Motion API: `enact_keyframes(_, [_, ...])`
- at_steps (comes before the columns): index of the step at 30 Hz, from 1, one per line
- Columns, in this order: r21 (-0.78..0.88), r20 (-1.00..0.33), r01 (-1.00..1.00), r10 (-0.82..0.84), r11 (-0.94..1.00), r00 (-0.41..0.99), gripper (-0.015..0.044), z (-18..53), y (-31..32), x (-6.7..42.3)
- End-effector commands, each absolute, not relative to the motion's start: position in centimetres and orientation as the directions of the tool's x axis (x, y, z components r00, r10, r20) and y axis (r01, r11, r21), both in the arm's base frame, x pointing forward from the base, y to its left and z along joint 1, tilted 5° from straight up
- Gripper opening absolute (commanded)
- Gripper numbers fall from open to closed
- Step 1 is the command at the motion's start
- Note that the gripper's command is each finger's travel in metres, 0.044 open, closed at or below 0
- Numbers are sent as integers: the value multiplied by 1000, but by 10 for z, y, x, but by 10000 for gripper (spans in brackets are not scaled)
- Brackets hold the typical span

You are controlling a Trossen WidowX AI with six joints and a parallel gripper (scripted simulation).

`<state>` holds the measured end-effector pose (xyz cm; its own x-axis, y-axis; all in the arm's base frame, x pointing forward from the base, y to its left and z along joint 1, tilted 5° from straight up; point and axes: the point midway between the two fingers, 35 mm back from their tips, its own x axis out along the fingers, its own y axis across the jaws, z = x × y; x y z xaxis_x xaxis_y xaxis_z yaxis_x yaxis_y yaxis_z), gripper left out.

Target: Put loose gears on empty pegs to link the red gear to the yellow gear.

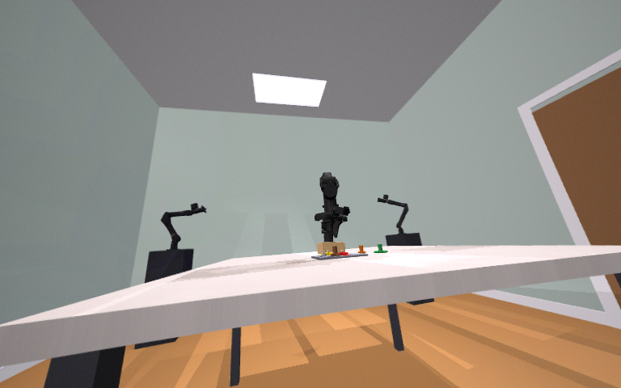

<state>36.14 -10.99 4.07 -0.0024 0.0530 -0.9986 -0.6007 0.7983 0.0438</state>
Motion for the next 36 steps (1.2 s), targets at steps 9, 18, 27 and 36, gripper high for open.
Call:
enact_keyframes(9, [63,-998,-278,64,958,-6,402,47,31,363])
enact_keyframes(18, [76,-997,-13,76,997,-11,440,53,128,328])
enact_keyframes(27, [78,-997,43,78,996,-13,440,54,146,314])
enact_keyframes(36, [78,-997,43,79,996,-13,440,32,148,314])
